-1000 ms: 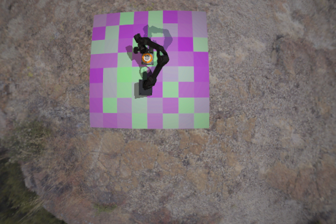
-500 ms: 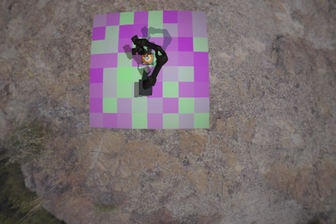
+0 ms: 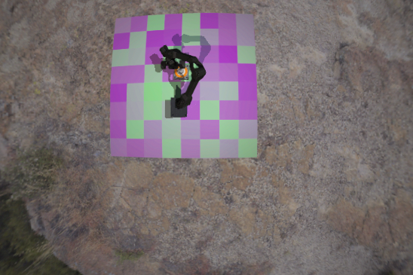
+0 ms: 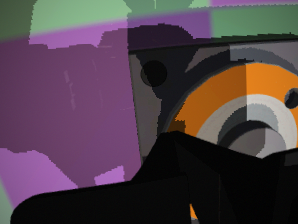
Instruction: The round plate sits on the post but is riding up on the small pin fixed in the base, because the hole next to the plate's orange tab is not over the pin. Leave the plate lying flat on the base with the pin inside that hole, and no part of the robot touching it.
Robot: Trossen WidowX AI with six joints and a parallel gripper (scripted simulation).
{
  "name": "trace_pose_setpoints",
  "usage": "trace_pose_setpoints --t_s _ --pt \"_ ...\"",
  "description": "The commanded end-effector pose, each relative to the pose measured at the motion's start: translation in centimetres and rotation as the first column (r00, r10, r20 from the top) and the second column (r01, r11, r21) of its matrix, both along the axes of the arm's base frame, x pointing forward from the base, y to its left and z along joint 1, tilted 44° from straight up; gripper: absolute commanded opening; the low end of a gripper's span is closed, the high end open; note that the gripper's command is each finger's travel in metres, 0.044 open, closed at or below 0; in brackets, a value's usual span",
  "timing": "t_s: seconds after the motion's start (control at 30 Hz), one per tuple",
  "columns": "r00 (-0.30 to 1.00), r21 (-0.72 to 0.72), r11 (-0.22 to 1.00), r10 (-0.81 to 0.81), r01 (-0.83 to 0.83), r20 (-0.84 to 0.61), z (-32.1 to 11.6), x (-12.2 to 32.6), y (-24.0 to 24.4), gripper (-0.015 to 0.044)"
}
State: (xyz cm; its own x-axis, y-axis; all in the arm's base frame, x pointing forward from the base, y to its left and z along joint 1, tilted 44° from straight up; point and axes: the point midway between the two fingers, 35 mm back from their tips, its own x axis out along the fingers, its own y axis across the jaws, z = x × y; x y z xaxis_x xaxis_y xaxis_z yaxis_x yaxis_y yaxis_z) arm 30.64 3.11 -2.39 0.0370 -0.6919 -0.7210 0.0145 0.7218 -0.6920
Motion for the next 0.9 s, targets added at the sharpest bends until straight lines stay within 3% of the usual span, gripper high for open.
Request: trace_pose_setpoints --t_s 0.0,0.47,0.87 --pt "1.0 0.0 1.0 -0.004 0.004 -0.004 -0.2 -0.5 0.0 0.0" --pt "1.0 0.002 1.0 -0.004 0.004 -0.005 3.1 -1.2 3.2 0.0" --pt "1.0 -0.004 1.0 0.002 -0.002 -0.014 2.5 -1.2 2.8 0.0"
